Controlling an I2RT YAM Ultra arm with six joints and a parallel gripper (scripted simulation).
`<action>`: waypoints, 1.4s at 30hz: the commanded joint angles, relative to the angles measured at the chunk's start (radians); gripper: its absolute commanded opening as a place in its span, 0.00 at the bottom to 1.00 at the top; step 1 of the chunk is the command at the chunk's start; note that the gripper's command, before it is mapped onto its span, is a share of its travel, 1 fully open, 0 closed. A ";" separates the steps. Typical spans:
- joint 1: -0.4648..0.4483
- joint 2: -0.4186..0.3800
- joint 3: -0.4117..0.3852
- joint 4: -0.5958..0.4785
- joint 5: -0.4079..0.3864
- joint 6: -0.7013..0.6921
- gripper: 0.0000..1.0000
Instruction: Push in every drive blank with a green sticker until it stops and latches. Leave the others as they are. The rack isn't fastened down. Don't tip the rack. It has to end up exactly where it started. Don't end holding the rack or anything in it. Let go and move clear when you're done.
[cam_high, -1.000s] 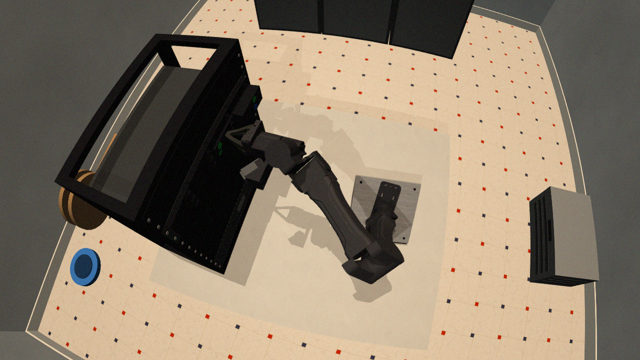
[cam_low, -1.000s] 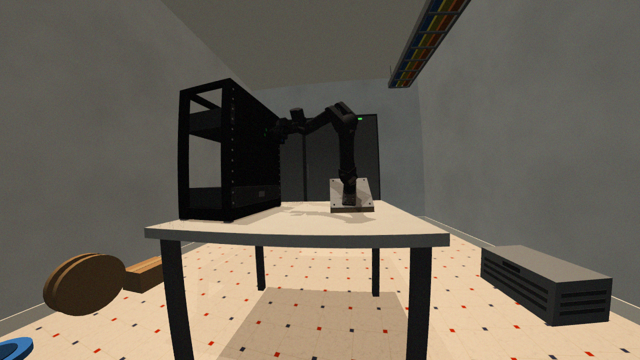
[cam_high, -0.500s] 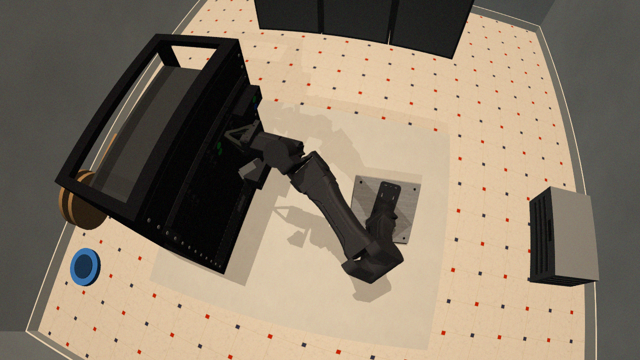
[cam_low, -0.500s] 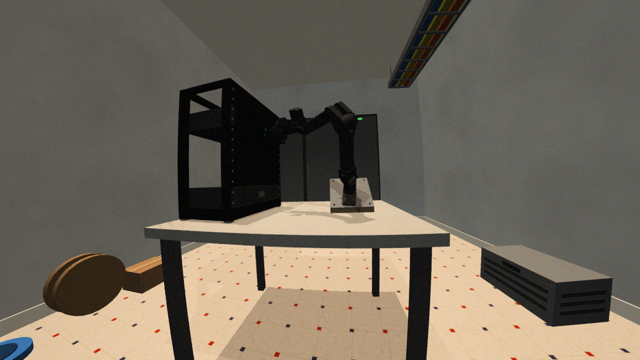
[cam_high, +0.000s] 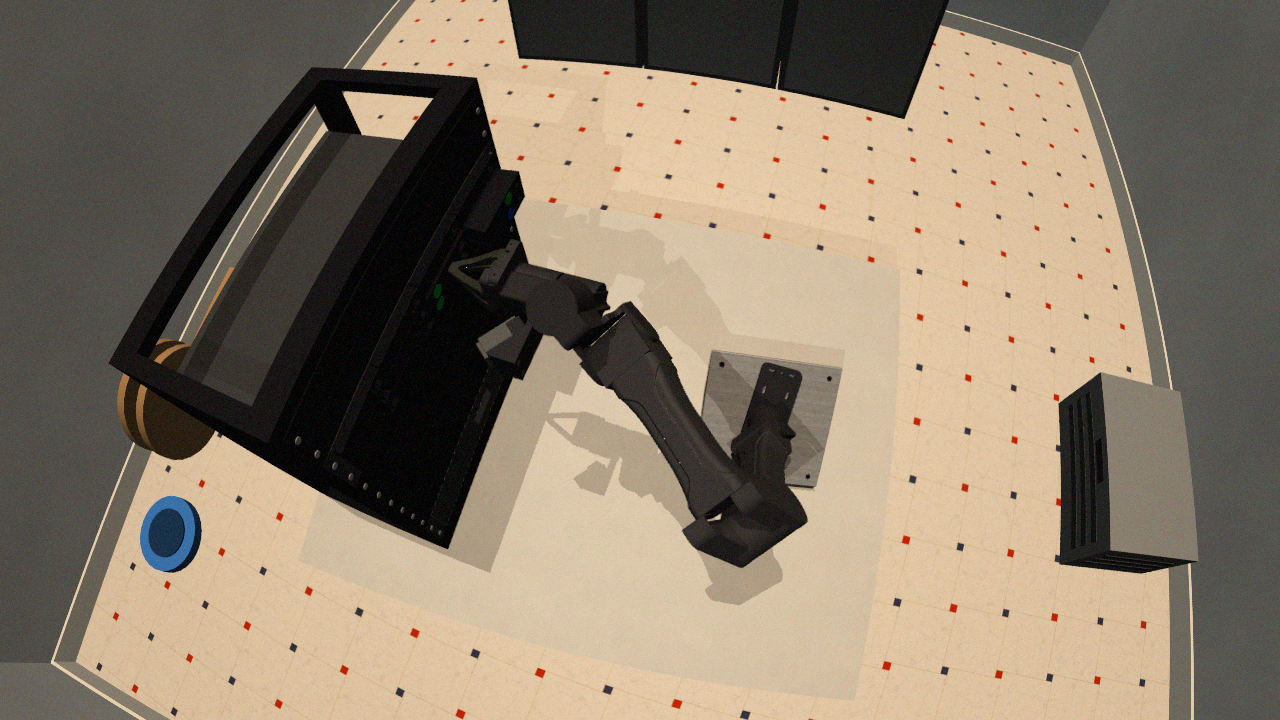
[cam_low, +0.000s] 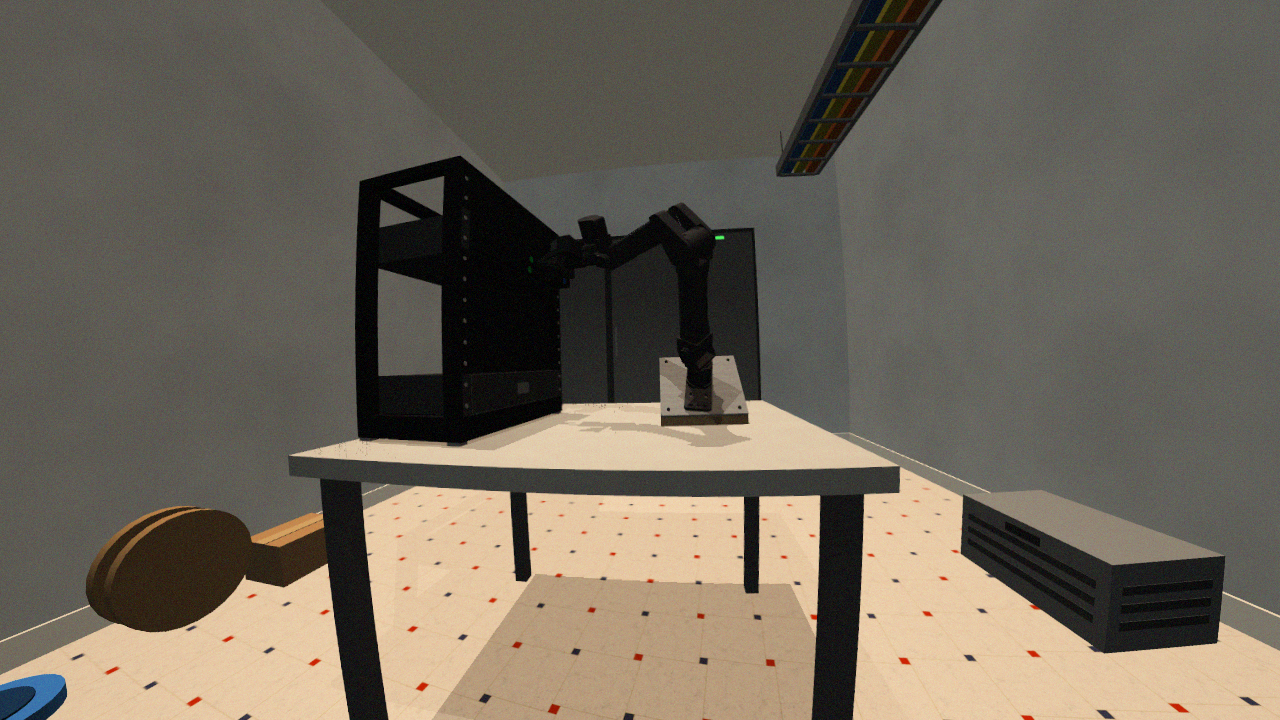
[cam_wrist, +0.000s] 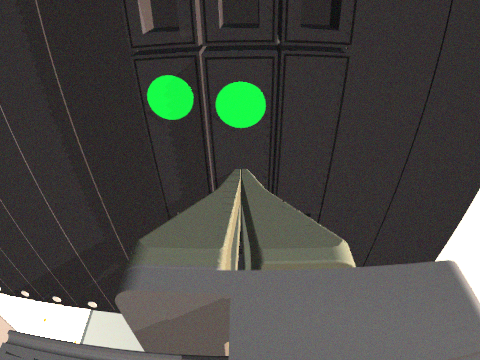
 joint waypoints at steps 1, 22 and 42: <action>0.030 0.017 0.064 0.029 0.014 0.017 0.00; 0.032 0.018 0.068 0.026 0.011 0.016 0.00; 0.040 0.021 0.080 0.018 0.015 0.017 0.00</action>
